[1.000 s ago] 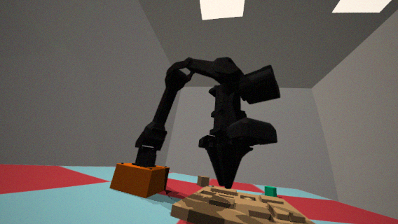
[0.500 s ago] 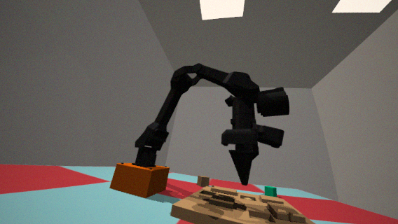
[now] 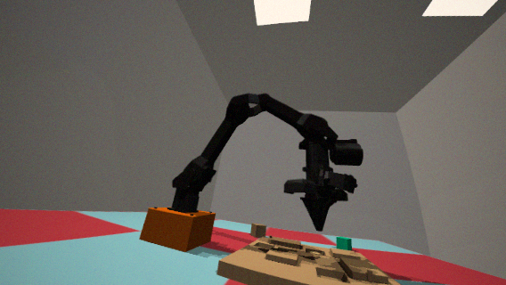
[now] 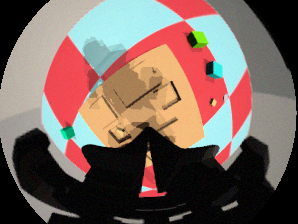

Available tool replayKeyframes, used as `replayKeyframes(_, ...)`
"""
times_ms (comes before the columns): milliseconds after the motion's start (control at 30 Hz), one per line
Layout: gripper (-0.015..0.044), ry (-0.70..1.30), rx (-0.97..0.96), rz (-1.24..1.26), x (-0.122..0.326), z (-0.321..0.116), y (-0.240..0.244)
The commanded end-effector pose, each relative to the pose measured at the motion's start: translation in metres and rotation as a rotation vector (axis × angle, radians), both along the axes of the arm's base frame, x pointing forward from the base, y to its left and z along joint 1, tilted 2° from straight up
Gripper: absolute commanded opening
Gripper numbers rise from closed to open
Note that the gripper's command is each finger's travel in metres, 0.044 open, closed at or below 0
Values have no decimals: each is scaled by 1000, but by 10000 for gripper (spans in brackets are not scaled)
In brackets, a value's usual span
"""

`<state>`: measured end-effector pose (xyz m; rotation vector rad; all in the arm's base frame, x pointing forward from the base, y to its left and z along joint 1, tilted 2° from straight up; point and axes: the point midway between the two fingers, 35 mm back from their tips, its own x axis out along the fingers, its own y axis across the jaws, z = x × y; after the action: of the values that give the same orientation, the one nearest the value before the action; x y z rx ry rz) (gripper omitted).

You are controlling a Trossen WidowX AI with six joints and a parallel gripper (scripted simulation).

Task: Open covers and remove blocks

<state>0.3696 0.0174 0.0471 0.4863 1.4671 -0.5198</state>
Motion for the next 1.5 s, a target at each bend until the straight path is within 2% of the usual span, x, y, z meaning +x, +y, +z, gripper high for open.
replayKeyframes(0, 0, 1, 2, -72, 2, -1, 20)
replayKeyframes(433, 0, -1, 14, -295, -3, -4, 89)
replayKeyframes(633, 0, -1, 14, -298, -2, -9, 90)
replayKeyframes(967, 0, -1, 14, -298, -1, -51, 89)
replayKeyframes(1100, 0, -1, 14, -298, 0, -54, 90)
replayKeyframes(1233, 0, 4, 9, -146, 0, -54, 90)
replayKeyframes(1467, 0, 24, -10, 486, 0, -54, 90)
